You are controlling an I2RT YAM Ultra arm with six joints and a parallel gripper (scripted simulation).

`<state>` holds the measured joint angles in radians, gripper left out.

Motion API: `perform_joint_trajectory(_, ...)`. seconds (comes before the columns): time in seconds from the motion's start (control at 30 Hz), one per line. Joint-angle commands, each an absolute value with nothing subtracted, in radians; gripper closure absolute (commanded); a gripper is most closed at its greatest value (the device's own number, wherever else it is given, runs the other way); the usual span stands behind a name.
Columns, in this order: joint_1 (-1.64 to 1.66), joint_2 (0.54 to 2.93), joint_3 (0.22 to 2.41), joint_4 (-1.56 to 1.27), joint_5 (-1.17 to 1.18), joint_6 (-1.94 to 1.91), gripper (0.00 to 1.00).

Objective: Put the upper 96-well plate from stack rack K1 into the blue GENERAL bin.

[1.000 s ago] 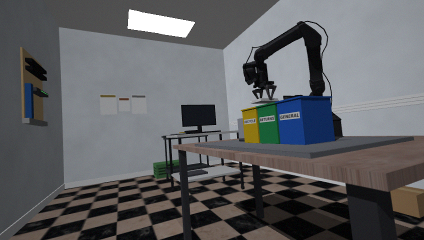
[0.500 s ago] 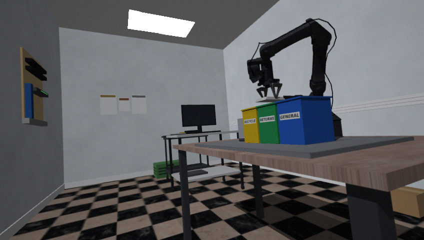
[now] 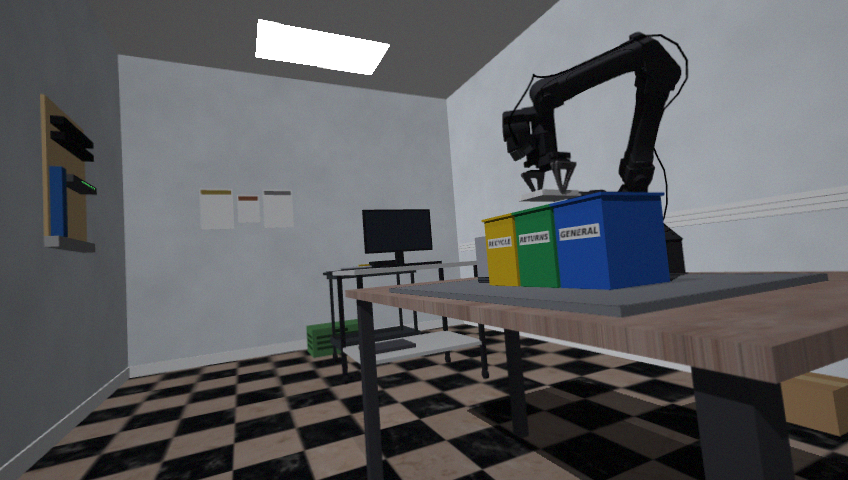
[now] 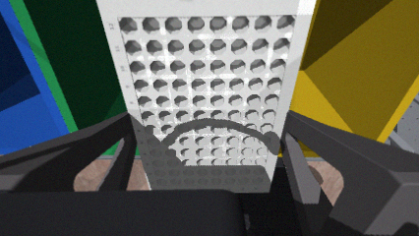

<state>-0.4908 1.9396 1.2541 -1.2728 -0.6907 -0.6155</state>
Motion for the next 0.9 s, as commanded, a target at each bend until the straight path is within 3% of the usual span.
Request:
perform_joint_trajectory(0.0,-0.477,1.892,1.251,-1.298,-0.717,-0.565,1.00)
perform_joint_trajectory(0.87,-0.312,1.751,1.326,-1.341,-0.767,-0.352,1.00)
